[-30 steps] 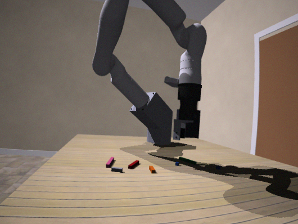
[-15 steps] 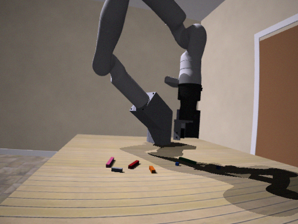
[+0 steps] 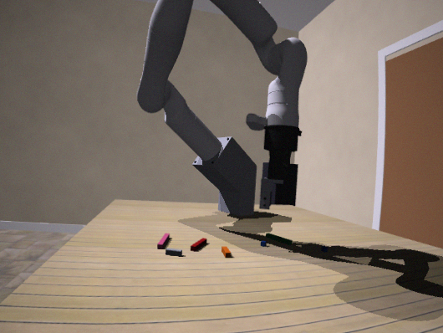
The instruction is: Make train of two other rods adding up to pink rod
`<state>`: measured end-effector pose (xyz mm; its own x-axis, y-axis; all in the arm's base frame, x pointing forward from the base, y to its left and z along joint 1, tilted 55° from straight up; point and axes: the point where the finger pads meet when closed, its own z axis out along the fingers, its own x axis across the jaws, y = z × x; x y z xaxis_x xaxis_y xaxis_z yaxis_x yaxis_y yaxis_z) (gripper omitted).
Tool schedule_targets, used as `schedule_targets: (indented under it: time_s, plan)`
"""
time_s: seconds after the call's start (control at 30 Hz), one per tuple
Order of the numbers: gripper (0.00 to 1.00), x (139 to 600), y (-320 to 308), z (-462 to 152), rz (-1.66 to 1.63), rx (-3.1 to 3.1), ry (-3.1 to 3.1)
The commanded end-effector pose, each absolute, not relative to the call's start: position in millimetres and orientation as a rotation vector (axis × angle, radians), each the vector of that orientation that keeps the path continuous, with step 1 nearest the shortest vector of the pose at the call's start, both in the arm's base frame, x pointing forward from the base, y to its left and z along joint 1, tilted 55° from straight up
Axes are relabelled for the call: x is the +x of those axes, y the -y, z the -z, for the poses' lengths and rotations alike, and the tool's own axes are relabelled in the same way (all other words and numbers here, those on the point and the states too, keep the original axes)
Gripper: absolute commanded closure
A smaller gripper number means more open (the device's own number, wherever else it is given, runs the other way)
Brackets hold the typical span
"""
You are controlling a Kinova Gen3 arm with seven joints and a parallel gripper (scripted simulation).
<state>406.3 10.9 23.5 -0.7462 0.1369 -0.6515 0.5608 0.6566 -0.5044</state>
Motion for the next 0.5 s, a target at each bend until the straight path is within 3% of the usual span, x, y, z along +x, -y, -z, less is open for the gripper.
schedule_targets:
  time_s: [0.0, 0.47]
  plan:
    - [0.0, 405.1, -9.8, -22.3, 0.99, 0.487, -2.319]
    - [0.0, 403.5, -6.1, -18.1, 1.174, 0.039, -2.461]
